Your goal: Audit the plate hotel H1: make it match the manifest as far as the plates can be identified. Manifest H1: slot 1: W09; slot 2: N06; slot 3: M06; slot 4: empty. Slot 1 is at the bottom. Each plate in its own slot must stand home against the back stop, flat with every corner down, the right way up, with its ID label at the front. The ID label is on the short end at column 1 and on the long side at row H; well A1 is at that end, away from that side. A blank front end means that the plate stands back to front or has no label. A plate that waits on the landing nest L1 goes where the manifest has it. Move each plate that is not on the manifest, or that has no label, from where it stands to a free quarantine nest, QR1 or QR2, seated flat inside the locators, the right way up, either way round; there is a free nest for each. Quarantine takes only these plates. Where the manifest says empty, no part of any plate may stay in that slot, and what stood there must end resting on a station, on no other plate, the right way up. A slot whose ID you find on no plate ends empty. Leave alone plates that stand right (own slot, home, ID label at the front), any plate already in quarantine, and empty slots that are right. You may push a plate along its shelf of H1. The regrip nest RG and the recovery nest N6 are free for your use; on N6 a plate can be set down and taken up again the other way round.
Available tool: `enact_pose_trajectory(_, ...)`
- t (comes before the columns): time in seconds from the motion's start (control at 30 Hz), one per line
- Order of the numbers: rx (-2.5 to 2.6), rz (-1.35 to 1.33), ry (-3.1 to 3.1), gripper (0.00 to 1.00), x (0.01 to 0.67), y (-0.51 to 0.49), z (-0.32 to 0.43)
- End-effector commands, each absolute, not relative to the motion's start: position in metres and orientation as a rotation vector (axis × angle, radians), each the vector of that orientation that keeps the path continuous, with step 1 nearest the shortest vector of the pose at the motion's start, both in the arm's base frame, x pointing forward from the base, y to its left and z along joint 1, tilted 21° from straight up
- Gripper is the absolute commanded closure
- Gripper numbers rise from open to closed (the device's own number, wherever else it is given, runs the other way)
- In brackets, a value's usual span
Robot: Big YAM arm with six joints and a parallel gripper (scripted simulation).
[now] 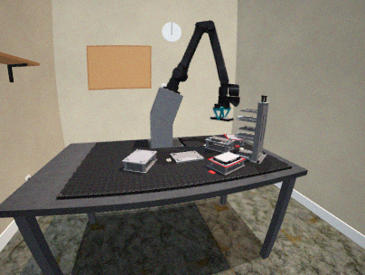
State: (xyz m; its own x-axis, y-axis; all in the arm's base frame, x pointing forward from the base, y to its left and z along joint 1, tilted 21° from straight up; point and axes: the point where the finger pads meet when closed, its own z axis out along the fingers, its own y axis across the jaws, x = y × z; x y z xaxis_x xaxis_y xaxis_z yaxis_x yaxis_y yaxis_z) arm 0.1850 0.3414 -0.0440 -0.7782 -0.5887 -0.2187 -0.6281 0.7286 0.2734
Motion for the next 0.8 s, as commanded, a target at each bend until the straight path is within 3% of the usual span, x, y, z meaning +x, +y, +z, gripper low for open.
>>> enact_pose_trajectory(0.0,-0.987,0.522,2.791,0.14,0.19,0.337,-0.027)
enact_pose_trajectory(0.5,-0.987,0.522,2.789,0.14,0.19,0.326,0.003)
enact_pose_trajectory(0.77,-1.231,0.507,2.654,0.14,0.176,0.36,0.014)
